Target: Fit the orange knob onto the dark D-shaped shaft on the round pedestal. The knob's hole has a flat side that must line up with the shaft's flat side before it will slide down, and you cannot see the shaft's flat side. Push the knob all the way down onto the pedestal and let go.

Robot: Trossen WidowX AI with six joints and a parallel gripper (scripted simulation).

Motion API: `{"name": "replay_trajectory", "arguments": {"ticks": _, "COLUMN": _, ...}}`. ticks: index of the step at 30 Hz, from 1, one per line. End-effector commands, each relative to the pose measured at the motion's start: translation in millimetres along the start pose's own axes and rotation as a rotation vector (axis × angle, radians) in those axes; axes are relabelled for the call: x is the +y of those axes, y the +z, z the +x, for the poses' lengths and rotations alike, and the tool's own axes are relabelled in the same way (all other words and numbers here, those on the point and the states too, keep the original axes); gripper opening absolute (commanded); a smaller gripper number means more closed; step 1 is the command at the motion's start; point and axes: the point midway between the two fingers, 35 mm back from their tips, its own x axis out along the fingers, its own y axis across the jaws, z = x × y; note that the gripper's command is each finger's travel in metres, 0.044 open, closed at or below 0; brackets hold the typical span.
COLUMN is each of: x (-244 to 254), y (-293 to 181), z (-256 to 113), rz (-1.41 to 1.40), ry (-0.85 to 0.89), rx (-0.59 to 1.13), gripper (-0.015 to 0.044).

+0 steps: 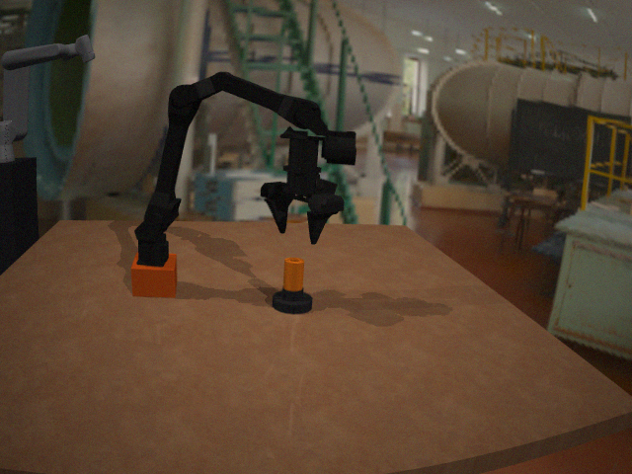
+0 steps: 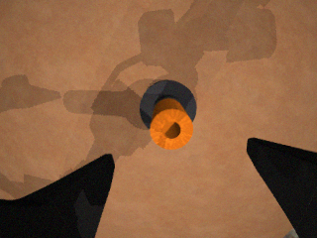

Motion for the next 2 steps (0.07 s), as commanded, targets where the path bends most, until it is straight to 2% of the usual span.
{"name": "replay_trajectory", "arguments": {"ticks": 1, "x": -0.1, "y": 0.3, "z": 0.5, "rz": 0.006, "ry": 0.003, "rx": 0.004, "gripper": 0.044}}
{"name": "replay_trajectory", "arguments": {"ticks": 2, "x": -0.1, "y": 0.3, "z": 0.5, "rz": 0.006, "ry": 0.003, "rx": 0.004, "gripper": 0.044}}
